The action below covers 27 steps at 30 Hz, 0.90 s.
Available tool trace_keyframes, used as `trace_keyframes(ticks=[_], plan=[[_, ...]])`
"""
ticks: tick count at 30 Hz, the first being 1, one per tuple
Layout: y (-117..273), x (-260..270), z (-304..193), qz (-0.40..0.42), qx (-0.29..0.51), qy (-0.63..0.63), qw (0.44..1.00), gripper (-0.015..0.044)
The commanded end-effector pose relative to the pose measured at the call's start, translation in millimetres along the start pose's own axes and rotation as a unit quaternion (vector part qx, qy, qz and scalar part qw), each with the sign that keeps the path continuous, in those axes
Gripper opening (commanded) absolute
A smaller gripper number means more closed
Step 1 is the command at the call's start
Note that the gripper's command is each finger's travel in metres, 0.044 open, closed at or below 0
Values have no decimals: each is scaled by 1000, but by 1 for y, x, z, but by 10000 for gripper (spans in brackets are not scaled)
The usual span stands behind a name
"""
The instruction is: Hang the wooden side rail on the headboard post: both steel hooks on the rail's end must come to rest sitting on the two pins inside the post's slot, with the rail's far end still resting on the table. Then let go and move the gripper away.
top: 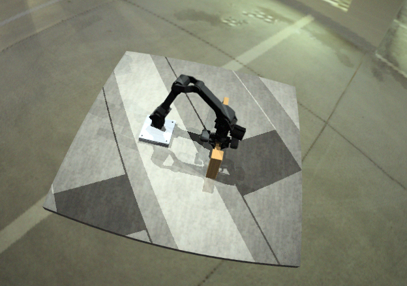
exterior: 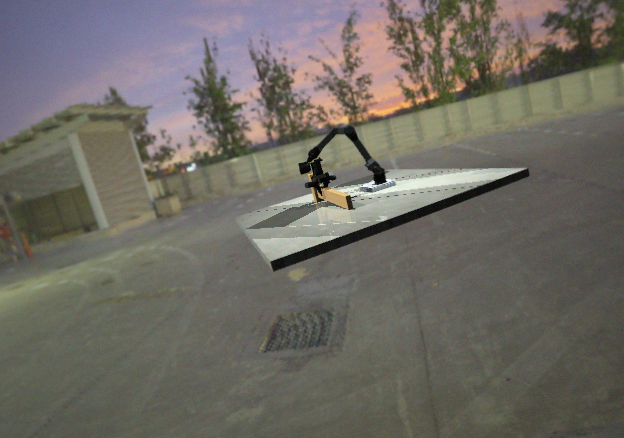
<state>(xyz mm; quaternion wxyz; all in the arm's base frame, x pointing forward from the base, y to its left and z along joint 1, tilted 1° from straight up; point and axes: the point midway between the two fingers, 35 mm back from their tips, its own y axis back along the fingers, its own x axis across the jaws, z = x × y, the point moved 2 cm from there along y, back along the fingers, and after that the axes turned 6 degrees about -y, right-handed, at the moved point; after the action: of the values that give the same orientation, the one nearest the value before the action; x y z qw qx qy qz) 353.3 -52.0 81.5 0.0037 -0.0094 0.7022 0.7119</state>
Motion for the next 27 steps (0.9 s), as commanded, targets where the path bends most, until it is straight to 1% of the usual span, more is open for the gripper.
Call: trace_keyframes(ticks=[1,27], plan=[[2,-2,-2,-5,2,2,1000,0],[2,0,-5,-5,2,2,1000,0]])
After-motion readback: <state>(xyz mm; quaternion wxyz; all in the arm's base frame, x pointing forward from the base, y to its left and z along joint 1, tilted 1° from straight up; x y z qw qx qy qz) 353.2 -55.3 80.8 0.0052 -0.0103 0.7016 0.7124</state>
